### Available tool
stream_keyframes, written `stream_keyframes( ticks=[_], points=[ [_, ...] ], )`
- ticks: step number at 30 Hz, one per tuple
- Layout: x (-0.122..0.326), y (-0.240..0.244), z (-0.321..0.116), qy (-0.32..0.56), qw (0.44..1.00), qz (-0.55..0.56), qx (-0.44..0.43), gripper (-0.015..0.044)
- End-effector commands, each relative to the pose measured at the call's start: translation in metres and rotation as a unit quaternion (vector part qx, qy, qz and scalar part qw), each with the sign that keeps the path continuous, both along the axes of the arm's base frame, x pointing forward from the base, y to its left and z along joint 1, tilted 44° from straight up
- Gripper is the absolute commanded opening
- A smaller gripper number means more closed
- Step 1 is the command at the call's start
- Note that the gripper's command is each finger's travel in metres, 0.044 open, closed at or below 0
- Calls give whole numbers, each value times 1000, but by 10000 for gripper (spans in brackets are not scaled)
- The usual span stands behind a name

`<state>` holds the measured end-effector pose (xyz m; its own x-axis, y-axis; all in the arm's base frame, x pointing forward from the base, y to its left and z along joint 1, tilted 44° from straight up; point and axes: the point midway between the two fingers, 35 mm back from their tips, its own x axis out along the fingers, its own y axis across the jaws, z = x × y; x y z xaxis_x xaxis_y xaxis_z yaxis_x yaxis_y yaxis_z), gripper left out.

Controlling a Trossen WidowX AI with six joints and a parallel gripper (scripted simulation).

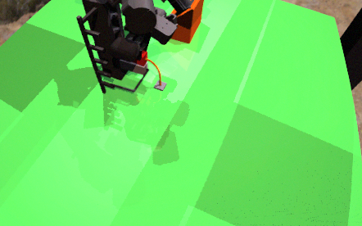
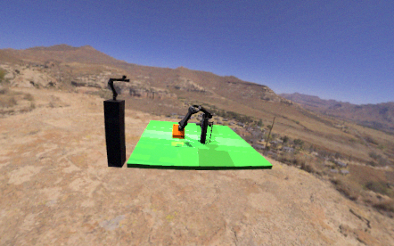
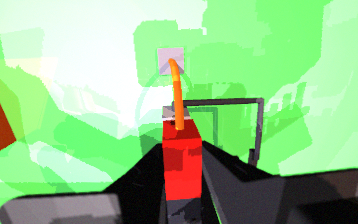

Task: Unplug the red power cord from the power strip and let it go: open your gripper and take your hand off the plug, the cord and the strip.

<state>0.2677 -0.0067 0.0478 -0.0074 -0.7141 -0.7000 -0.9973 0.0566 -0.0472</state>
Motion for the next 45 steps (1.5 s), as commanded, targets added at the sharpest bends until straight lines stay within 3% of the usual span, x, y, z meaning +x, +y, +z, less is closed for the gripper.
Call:
stream_keyframes(
  ticks=[1, 24, 40, 45],
  points=[
    [4, 19, -12, -1, 1000, 5, 21, 0],
    [5, 50, -34, 0, 1000, 6, 21, 0],
    [4, 48, -34, 1, 1000, 6, 19, 420],
    [7, 86, -57, 1, 1000, 6, 20, 440]
  ],
)
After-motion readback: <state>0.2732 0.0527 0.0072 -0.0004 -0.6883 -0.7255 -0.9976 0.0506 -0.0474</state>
